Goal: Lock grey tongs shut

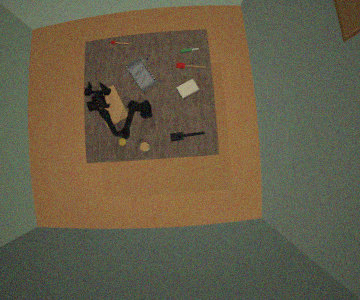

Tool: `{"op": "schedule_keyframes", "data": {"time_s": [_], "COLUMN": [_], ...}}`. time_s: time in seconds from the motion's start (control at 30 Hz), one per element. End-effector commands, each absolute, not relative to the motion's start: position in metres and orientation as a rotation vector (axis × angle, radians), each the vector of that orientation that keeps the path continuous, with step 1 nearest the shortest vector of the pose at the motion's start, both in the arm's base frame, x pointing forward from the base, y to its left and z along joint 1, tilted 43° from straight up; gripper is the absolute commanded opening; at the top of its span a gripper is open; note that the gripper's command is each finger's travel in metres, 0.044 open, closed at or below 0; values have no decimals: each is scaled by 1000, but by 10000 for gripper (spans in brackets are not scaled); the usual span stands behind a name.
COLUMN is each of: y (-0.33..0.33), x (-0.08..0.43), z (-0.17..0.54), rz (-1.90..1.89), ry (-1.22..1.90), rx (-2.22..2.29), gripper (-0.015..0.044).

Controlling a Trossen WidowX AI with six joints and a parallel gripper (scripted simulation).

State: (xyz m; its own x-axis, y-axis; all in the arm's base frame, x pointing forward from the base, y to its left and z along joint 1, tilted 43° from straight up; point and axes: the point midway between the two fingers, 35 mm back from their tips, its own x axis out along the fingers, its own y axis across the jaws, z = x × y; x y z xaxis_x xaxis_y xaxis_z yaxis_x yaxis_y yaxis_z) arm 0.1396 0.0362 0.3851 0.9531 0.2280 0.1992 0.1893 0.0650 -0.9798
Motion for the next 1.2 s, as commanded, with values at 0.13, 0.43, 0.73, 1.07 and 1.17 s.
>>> {"op": "schedule_keyframes", "data": {"time_s": [0.13,0.43,0.73,1.07,1.17], "y": [30,0,-18,-35,-38], "x": [152,211,280,359,378], "z": [385,377,347,275,249], "rz": [80,201,372,421,404], "ry": [-287,-60,229,665,790], "rx": [-1426,-1082,-616,23,177], "gripper": [440,440,440,440,440]}}
